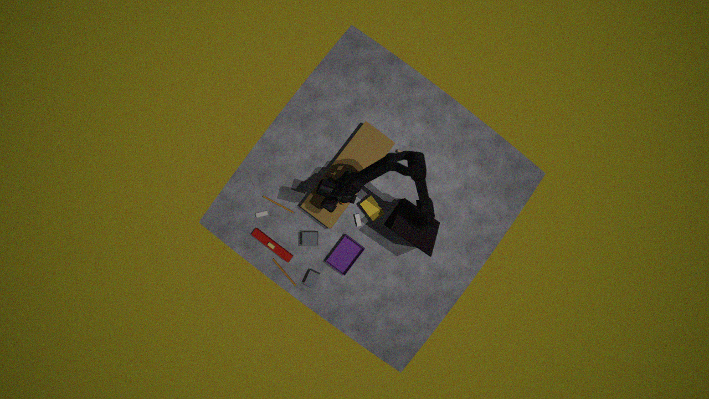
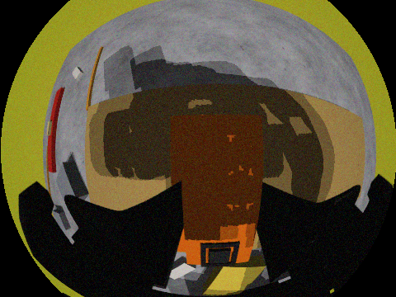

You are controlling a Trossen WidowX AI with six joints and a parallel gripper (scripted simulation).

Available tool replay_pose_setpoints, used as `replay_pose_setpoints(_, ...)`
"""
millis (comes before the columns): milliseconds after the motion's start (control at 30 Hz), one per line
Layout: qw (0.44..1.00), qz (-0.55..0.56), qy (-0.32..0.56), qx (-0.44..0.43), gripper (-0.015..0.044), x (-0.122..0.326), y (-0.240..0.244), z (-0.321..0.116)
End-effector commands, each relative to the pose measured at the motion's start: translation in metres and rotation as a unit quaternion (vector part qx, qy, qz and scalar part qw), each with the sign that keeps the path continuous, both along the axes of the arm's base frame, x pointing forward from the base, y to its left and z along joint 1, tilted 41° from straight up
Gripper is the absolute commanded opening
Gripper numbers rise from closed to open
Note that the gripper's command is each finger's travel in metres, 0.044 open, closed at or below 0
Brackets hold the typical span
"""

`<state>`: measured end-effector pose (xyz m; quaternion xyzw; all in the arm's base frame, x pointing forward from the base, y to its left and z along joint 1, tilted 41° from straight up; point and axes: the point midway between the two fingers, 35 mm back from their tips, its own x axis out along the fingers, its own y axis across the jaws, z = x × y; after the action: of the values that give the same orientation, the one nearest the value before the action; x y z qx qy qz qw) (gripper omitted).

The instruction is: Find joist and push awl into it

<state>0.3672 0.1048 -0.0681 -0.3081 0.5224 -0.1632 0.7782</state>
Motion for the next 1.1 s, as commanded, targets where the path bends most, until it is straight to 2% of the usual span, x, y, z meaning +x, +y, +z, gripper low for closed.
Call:
replay_pose_setpoints(0, 1.000, 0.001, 0.002, 0.002, 0.0000, -0.002, 0.008, -0.008)
replay_pose_setpoints(1067, 1.000, 0.001, 0.002, 0.004, 0.0000, -0.008, 0.068, -0.057)
